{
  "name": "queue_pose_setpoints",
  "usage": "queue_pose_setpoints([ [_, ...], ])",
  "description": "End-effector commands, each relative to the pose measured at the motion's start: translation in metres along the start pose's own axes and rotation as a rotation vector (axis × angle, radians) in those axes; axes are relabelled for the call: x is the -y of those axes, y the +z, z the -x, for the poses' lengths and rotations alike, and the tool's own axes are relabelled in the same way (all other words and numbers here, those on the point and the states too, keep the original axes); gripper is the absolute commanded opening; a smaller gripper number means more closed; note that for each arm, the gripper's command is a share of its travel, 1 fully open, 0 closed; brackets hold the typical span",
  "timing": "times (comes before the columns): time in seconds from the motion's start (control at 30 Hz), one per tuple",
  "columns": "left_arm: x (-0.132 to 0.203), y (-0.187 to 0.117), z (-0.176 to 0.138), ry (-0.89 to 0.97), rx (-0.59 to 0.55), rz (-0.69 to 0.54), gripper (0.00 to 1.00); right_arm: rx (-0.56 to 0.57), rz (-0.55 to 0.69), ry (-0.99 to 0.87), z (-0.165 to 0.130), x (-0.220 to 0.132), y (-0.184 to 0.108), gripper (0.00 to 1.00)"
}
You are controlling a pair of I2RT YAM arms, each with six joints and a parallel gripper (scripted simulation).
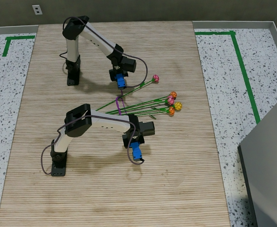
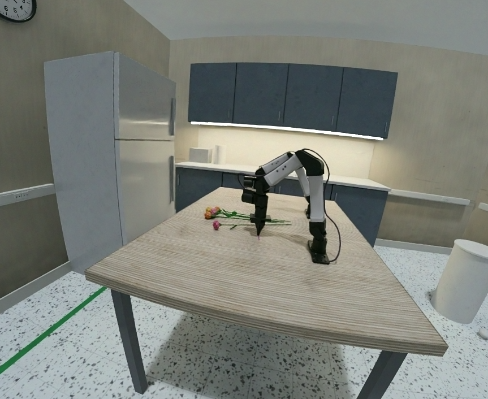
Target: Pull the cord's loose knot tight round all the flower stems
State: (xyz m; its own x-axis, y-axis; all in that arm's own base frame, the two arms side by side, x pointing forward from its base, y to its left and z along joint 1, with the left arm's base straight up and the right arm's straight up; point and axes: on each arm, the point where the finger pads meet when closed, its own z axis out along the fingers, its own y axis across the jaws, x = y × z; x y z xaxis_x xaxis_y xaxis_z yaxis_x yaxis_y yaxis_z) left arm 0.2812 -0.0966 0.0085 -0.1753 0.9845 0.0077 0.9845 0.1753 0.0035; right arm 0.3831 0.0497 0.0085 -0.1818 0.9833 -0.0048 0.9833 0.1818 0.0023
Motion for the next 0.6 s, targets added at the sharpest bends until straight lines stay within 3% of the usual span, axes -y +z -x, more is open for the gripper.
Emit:
queue_pose_setpoints([
  [0.0, 0.001, 0.007, 0.0, 0.005, 0.009, 0.001, 0.0, -0.004, 0.011, -0.008, -0.002, -0.002, 0.005, 0.0],
  [0.3, -0.002, -0.011, 0.001, 0.005, 0.013, 0.009, 0.0, -0.003, 0.025, -0.007, -0.001, -0.005, -0.016, 0.0],
  [0.57, -0.003, -0.054, 0.001, 0.005, 0.018, 0.017, 0.0, -0.002, 0.037, -0.006, 0.0, -0.005, -0.061, 0.0],
])
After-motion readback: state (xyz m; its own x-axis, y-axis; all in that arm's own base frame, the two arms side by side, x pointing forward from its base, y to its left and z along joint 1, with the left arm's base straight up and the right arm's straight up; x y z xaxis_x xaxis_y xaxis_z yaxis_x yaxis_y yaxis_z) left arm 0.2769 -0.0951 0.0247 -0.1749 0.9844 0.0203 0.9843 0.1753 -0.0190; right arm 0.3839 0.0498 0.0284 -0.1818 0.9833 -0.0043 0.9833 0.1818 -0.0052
